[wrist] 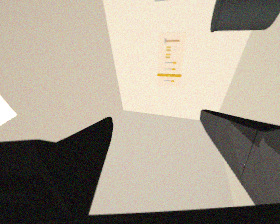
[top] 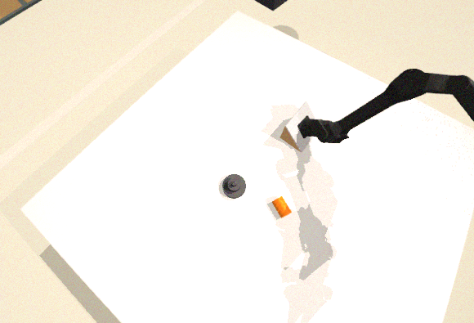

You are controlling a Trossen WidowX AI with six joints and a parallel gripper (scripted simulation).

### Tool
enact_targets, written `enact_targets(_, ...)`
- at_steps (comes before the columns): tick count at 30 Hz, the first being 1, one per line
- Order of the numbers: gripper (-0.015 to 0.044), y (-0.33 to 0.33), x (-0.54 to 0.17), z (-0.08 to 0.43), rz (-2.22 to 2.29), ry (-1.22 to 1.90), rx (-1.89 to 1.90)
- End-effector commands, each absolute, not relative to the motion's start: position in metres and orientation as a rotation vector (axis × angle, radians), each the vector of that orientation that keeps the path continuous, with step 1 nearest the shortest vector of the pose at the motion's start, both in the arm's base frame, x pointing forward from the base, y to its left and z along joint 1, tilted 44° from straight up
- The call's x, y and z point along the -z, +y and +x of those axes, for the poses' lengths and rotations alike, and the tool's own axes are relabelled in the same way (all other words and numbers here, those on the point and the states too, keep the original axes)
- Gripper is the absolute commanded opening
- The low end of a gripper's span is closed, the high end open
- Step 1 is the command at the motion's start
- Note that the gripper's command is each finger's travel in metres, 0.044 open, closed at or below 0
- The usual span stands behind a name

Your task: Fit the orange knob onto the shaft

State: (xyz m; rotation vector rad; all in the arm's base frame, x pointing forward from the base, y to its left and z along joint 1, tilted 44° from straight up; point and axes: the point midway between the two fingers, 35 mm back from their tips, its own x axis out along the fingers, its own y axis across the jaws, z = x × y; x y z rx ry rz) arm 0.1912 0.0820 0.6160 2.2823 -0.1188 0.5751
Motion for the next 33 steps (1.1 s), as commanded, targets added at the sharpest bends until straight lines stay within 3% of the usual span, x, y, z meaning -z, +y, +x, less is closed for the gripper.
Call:
enact_targets(1, 0.0426, 0.086, -0.613, 0.195, 2.264, -0.109, -0.567)
enact_targets(10, 0.044, 0.154, -0.502, 0.294, 1.832, 0.215, -0.267)
enact_targets(19, 0.044, 0.148, -0.334, 0.365, 1.562, 0.682, 0.136)
enact_targets(26, 0.044, 0.104, -0.205, 0.363, 1.532, 1.134, 0.487)
enact_targets(33, 0.044, 0.055, -0.116, 0.305, 1.842, 1.695, 0.864)
